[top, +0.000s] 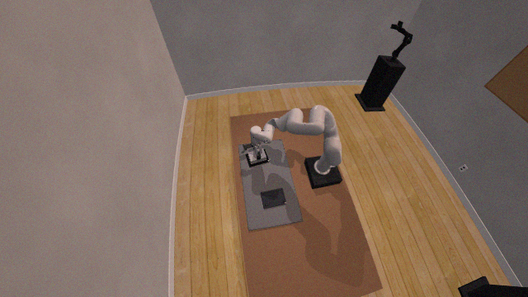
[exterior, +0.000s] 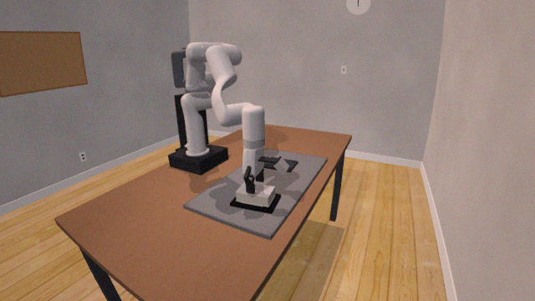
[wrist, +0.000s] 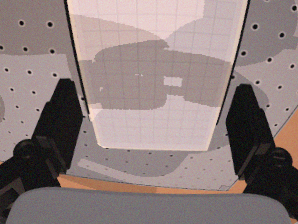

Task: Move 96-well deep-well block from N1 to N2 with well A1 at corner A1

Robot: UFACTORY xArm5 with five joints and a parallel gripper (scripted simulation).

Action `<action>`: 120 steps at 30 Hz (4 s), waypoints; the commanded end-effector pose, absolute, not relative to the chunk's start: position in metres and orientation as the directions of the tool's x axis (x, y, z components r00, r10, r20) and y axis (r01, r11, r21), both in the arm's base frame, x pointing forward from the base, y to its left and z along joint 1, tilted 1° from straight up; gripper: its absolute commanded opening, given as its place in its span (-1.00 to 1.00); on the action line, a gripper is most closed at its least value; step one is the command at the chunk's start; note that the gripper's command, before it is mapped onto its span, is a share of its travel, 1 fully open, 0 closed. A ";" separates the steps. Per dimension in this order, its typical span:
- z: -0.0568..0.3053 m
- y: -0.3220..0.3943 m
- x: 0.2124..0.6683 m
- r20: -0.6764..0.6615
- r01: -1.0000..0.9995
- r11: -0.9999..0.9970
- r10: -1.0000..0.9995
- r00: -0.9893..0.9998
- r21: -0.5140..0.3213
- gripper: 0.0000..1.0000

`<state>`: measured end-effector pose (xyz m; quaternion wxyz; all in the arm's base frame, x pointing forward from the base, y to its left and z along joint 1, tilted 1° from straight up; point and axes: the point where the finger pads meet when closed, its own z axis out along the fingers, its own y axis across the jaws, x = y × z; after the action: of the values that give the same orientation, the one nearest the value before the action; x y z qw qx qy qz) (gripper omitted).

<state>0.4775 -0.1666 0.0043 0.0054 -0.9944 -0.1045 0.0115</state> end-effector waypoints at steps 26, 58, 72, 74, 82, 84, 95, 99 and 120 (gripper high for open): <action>-0.017 -0.167 0.479 -0.018 0.208 -0.978 0.208 0.978 -0.011 1.00; -0.036 -0.167 0.478 -0.018 0.208 -0.978 0.208 0.978 -0.011 1.00; -0.037 -0.167 0.478 -0.018 0.208 -0.978 0.208 0.978 -0.011 1.00; -0.037 -0.167 0.478 -0.018 0.208 -0.978 0.208 0.978 -0.011 1.00; -0.037 -0.167 0.478 -0.018 0.208 -0.978 0.208 0.978 -0.011 -1.00; -0.037 -0.167 0.478 -0.018 0.208 -0.978 0.208 0.978 -0.011 -1.00; -0.037 -0.167 0.478 -0.018 0.208 -0.978 0.208 0.978 -0.011 -1.00; -0.037 -0.167 0.478 -0.018 0.208 -0.978 0.208 0.978 -0.011 -1.00; -0.037 -0.167 0.478 -0.018 0.208 -0.978 0.208 0.978 -0.011 -1.00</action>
<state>0.4766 -0.1661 -0.0382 0.0054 -0.9944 -0.1045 0.0116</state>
